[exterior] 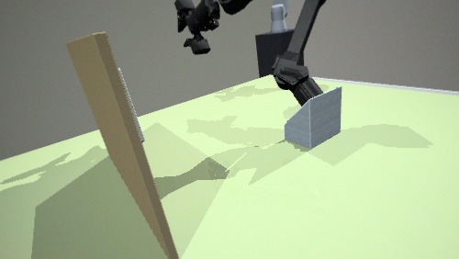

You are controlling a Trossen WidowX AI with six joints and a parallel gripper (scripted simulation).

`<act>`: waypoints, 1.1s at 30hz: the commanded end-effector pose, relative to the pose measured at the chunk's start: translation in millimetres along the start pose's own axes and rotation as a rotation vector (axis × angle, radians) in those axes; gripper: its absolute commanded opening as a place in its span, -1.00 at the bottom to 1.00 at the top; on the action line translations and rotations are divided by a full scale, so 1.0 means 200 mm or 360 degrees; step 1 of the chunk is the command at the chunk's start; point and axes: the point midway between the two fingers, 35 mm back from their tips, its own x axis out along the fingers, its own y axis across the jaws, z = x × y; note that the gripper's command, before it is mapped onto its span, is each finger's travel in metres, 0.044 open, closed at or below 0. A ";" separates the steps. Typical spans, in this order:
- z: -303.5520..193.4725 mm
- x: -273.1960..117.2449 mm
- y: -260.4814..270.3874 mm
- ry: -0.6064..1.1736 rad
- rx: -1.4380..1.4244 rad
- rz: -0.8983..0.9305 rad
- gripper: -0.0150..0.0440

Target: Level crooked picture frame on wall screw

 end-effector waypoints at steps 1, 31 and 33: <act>-0.22 -0.15 -0.16 0.0412 -0.0021 -0.0044 0.39; -0.81 -1.23 -0.85 0.2219 -0.0067 -0.0043 0.39; -0.81 -1.23 -0.85 0.2219 -0.0067 -0.0043 0.39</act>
